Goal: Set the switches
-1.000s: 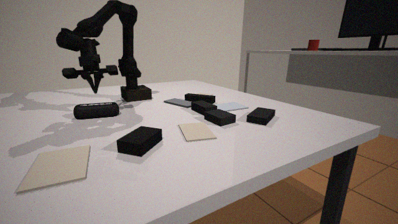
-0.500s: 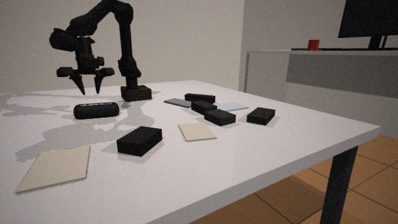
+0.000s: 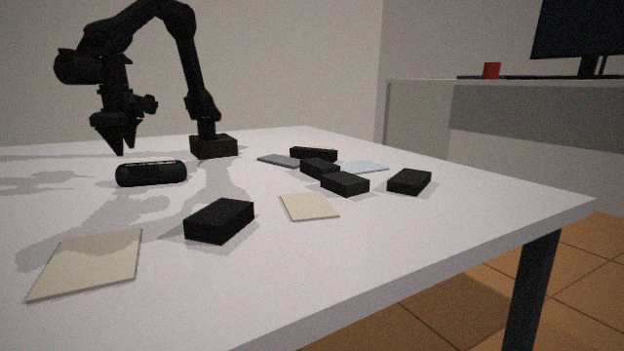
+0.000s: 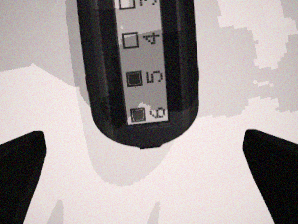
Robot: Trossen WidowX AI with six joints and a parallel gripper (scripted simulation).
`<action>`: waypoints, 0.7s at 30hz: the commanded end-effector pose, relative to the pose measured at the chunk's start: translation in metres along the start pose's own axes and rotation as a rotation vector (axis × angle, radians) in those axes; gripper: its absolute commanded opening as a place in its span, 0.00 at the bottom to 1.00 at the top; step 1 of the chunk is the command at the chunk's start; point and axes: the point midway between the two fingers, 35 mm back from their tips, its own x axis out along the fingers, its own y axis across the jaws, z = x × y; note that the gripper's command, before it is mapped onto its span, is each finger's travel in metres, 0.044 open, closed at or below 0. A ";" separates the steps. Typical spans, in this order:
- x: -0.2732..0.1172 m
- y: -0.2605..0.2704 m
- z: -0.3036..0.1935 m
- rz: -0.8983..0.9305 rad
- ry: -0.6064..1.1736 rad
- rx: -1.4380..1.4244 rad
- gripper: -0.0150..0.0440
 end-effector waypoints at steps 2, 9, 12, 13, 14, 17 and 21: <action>-0.002 -0.004 -0.004 0.019 0.013 -0.101 1.00; 0.004 -0.004 -0.005 0.019 0.013 -0.101 1.00; 0.009 -0.005 -0.005 0.019 0.014 -0.101 1.00; 0.011 -0.005 -0.005 0.019 0.014 -0.101 1.00; 0.012 -0.005 -0.005 0.018 0.014 -0.101 1.00; 0.017 -0.005 -0.005 0.018 0.014 -0.101 1.00; 0.023 -0.005 -0.006 0.018 0.014 -0.101 1.00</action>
